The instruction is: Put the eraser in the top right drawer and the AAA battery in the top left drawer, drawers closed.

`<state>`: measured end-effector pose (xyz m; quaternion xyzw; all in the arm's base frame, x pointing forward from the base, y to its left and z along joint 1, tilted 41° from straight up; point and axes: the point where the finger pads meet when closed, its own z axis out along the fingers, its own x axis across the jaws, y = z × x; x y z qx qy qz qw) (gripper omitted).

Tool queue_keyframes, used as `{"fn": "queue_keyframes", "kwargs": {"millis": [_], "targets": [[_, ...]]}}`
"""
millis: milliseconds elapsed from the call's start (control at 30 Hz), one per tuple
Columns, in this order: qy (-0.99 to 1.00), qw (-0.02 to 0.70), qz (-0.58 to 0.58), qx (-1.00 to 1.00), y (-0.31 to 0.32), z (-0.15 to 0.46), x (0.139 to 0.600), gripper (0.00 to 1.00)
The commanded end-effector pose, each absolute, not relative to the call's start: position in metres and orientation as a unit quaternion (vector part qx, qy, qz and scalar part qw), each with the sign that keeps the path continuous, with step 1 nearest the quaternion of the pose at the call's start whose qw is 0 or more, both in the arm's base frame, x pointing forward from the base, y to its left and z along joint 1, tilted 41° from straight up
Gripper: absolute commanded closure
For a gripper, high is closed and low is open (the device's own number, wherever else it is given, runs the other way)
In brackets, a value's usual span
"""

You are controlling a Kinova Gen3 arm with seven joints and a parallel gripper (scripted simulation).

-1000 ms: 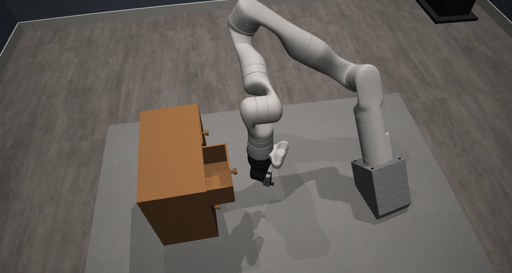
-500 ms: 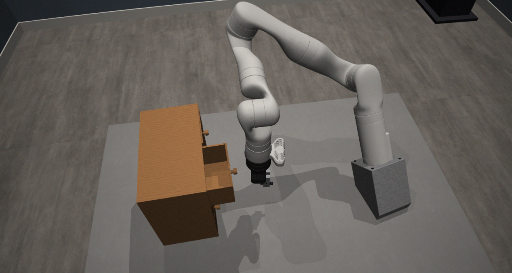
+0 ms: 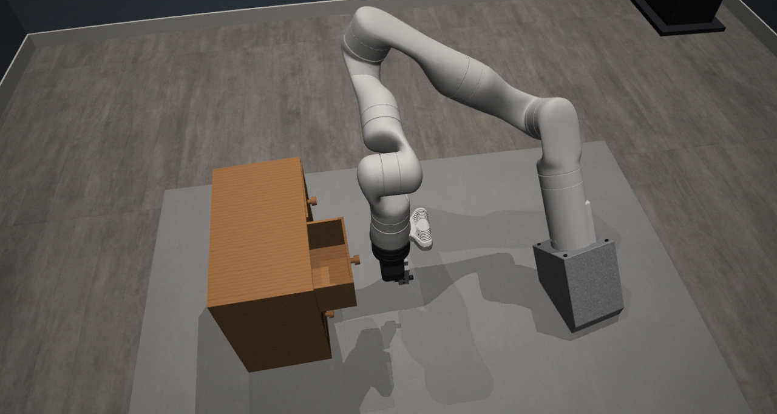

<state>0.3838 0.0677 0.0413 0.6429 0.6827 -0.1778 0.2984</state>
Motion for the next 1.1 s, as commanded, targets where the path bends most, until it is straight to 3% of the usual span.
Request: {"fn": "queue_keyframes", "kwargs": {"millis": [0, 1067], "targets": [[0.687, 0.297, -0.179, 0.639, 0.0685, 0.0410, 0.3841, 0.76], [0.696, 0.294, -0.184, 0.629, 0.0743, 0.0479, 0.3830, 0.76]]}}
